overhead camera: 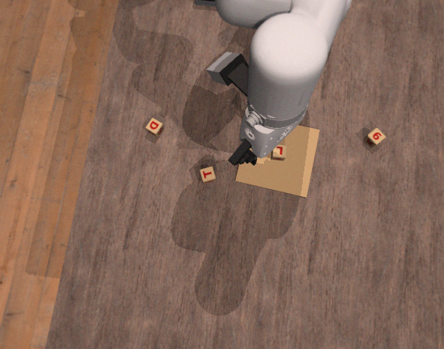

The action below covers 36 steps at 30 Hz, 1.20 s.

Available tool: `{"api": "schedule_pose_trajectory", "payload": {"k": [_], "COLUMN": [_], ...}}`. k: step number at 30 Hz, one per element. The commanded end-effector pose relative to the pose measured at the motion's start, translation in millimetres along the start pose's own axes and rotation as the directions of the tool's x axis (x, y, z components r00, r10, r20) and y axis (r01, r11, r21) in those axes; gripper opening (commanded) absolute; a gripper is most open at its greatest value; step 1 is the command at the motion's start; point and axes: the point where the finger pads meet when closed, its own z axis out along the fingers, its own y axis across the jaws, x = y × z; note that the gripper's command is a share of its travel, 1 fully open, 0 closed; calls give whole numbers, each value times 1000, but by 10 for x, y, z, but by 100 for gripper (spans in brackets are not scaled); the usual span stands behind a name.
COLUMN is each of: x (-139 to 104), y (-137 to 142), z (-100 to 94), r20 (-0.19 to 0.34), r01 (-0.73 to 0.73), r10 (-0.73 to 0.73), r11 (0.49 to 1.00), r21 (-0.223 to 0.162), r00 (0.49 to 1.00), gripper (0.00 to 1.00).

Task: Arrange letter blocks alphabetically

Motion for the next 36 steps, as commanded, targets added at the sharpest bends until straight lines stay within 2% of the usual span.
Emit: {"api": "schedule_pose_trajectory", "payload": {"k": [1, 12, 14, 15, 21, 29, 31, 32, 36], "x": [38, 129, 129, 153, 201, 270, 270, 295, 327], "y": [-56, -141, -141, -163, -205, -263, -263, -285, -310], "z": [-11, -8, -8, -8, -6, -4, -4, -3, -2], "r20": [3, 4, 4, 4, 5, 6, 6, 6, 6], "r01": [-138, -388, -388, -450, -562, -707, -707, -753, -806], "r10": [138, 388, 388, 450, 562, 707, 707, 753, 806], "r11": [990, 922, 922, 893, 827, 707, 707, 657, 592], "r21": [3, 2, 2, 2, 1, 0, 0, 0, -1], "r00": [990, 922, 922, 893, 827, 707, 707, 657, 592], "gripper": [100, 100, 100, 100, 100, 100, 100, 100, 100]}}
